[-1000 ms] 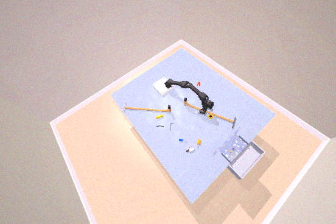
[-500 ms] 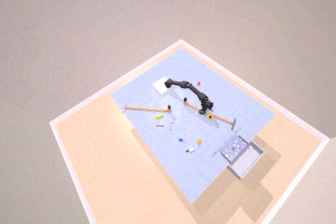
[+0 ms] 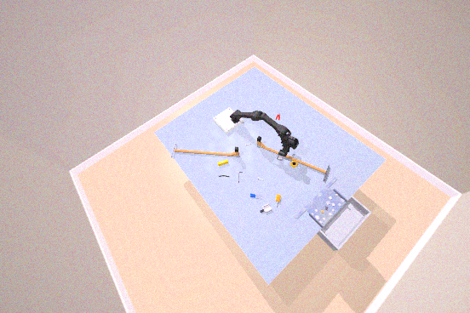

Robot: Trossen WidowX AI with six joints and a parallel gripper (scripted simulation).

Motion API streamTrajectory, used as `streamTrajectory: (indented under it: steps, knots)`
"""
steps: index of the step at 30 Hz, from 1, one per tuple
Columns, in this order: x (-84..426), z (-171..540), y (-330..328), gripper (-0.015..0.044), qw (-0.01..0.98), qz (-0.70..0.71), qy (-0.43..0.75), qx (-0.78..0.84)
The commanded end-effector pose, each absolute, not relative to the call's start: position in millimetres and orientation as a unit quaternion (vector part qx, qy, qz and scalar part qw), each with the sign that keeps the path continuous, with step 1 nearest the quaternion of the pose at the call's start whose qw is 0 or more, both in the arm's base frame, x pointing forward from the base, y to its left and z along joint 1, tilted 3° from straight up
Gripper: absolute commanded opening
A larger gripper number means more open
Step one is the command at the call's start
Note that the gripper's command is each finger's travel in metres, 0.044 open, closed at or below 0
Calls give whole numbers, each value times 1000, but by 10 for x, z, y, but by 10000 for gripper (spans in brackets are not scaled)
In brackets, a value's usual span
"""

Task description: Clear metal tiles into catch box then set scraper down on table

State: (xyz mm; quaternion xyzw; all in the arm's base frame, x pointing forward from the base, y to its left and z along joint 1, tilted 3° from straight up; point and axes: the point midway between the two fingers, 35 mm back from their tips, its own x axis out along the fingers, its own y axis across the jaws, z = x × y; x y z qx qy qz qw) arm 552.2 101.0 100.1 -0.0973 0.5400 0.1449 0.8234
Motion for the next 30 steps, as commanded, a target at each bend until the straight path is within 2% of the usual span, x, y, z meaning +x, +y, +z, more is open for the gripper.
streamTrajectory:
  steps: [1,20,30]
  knots:
    - [5518,1072,1010,0,826,145,536,-97]
    - [4878,1958,1136,0,819,121,556,-73]
    - [4873,1928,1145,0,818,119,558,-71]
